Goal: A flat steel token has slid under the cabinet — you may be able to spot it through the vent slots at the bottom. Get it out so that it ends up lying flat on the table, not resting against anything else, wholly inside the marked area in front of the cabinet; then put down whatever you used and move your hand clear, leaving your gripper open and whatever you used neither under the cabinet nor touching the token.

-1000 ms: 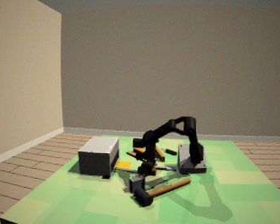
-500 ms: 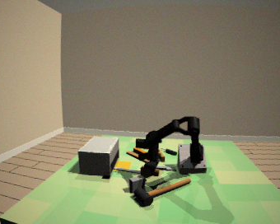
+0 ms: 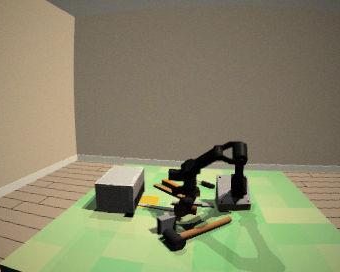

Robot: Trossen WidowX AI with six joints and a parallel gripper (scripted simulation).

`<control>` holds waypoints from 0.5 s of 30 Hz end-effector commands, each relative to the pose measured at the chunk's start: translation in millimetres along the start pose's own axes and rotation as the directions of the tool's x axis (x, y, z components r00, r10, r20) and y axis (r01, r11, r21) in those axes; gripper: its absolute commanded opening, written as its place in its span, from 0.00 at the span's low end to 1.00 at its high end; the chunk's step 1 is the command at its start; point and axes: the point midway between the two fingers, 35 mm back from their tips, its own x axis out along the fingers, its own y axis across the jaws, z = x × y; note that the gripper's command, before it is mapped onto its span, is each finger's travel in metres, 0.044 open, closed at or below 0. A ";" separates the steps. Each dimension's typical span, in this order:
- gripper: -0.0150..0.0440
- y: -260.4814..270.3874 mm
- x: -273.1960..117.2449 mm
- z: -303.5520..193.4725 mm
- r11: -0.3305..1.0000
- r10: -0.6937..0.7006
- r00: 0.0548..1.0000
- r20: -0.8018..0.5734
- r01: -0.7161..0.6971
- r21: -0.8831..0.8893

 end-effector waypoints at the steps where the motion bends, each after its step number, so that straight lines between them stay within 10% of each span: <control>1: 0.25 -0.1 0.7 -6.2 1.000 0.003 1.000 -0.002 -0.003 0.008; 15: 0.25 0.7 0.8 -20.7 1.000 0.003 1.000 -0.002 -0.003 0.007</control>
